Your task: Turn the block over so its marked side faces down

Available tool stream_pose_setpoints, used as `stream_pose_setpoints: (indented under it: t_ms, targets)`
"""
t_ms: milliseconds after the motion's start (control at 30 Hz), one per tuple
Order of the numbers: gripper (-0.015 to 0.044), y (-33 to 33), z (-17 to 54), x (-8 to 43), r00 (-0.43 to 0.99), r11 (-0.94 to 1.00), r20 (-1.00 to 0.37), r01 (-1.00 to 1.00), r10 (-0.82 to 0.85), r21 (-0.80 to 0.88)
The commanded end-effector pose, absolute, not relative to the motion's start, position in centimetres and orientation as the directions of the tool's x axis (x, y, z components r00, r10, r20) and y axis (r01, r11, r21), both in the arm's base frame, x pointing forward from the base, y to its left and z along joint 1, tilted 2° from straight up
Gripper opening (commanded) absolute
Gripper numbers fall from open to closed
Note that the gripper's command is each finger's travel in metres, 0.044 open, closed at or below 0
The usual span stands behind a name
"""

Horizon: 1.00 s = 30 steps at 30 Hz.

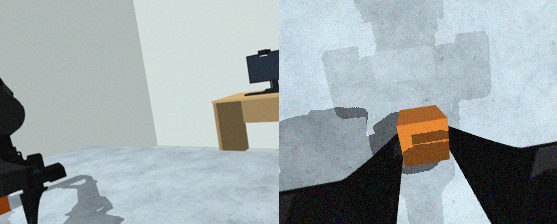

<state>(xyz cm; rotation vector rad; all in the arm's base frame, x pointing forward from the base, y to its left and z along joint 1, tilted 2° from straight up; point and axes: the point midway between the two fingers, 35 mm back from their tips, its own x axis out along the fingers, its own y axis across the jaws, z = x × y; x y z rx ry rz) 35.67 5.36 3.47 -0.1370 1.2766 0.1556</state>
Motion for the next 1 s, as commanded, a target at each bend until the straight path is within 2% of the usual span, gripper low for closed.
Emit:
stream_pose_setpoints:
  t_ms: [0,467,967]
  targets:
    - [0.0000,5.4,3.5,35.5,0.332,0.981,-0.942,-0.193,0.055,-0.011]
    - [0.0000,5.3,3.5,34.9,0.525,0.981,-0.846,-0.194,0.093,-0.013]
    - [0.0000,5.4,1.5,36.1,0.648,0.981,-0.752,-0.193,0.119,-0.012]
